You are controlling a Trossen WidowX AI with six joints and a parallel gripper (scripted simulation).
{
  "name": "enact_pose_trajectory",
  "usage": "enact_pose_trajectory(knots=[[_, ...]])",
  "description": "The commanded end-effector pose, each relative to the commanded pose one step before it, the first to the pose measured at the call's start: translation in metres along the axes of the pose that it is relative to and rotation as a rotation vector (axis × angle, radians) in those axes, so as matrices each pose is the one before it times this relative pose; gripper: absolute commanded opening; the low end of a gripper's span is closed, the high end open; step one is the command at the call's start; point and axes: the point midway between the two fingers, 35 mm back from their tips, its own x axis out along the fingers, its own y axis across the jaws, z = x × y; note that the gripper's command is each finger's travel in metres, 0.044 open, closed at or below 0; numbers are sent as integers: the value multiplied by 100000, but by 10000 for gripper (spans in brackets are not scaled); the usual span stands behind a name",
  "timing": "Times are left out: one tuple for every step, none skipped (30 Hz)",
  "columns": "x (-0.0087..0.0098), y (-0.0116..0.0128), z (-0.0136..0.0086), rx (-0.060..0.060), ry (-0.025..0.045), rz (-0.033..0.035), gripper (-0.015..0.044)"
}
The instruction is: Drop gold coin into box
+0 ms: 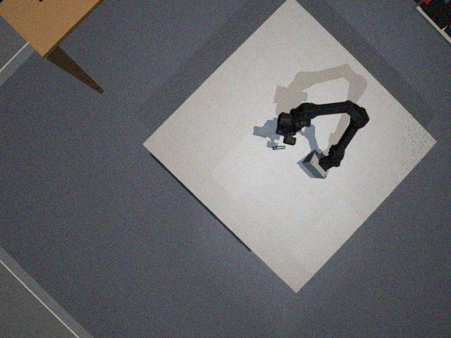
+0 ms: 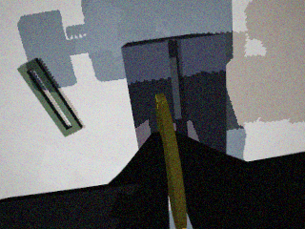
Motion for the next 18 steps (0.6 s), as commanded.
enact_pose_trajectory(knots=[[-78, -1261, -34, 159, -172, -598, 0], [7, -130, -20, -9, 32, -33, 0], [2, -43, -7, -3, 11, -11, 0], [25, 182, -4, 0, 62, 130, 4], [25, 182, -5, 0, 64, 129, 0], [26, 182, -7, 1, 66, 128, 0], [26, 181, -8, 1, 68, 126, 0], [0, 0, 0, 0, 1, -1, 0], [0, 0, 0, 0, 0, 0, 0], [0, 0, 0, 0, 0, 0, 0], [0, 0, 0, 0, 0, 0, 0], [0, 0, 0, 0, 0, 0, 0], [0, 0, 0, 0, 0, 0, 0], [0, 0, 0, 0, 0, 0, 0], [-2, -22, -1, 5, 0, -1, 0], [-4, -47, -1, 11, 0, -2, 0], [-6, -68, -1, 18, 0, -2, 0], [-8, -72, 5, 22, 0, -3, 0]])
